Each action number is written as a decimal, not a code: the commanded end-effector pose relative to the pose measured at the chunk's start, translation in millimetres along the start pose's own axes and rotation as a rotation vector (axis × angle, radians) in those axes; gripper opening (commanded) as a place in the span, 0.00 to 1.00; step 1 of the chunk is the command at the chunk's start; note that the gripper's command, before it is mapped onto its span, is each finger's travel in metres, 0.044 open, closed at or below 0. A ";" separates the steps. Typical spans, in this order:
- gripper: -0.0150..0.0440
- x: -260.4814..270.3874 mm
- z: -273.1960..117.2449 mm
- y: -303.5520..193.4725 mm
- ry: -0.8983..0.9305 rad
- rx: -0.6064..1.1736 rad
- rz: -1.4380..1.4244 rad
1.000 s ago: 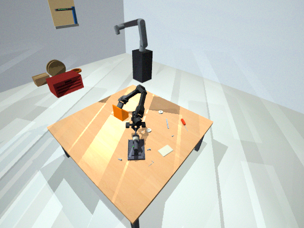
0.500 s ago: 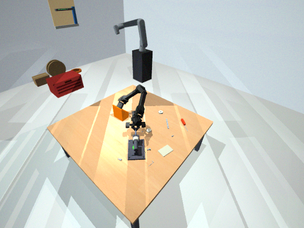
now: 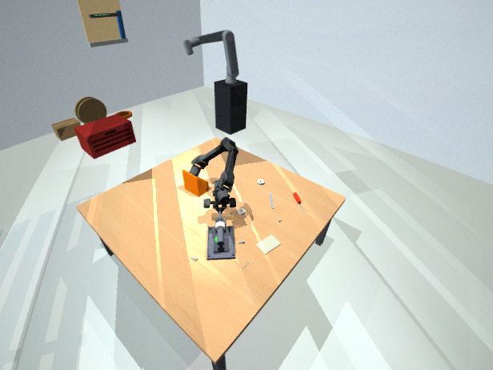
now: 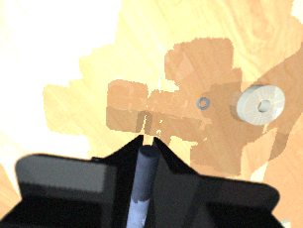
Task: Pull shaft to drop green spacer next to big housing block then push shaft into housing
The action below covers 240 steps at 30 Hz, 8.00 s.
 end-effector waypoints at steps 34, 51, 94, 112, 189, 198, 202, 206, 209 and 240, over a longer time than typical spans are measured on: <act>0.25 2.8 -0.6 -10.4 -0.001 0.001 -0.001; 0.25 4.0 -0.7 -14.9 0.000 0.001 -0.001; 0.25 6.9 -0.9 -26.1 0.000 0.002 -0.002; 0.25 8.1 -0.9 -30.9 0.000 0.003 -0.002; 0.25 13.2 -1.4 -51.1 0.000 0.004 -0.003; 0.25 13.8 -1.4 -53.4 0.000 0.004 -0.003; 0.25 14.0 -1.5 -54.5 0.000 0.004 -0.003; 0.25 14.3 -1.5 -55.5 0.000 0.004 -0.003; 0.25 14.5 -1.5 -56.3 0.000 0.004 -0.003; 0.79 14.4 -0.9 -56.4 -0.006 -0.006 0.001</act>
Point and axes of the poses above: the point midway between the two fingers, 35 mm back from their tips, its own z axis out along the fingers, its own x axis across the jaws, y = z × x, the point moved 9 cm from there along -z, back along the fingers, and after that the axes turned 15 degrees about -z, right-handed, at the moved point
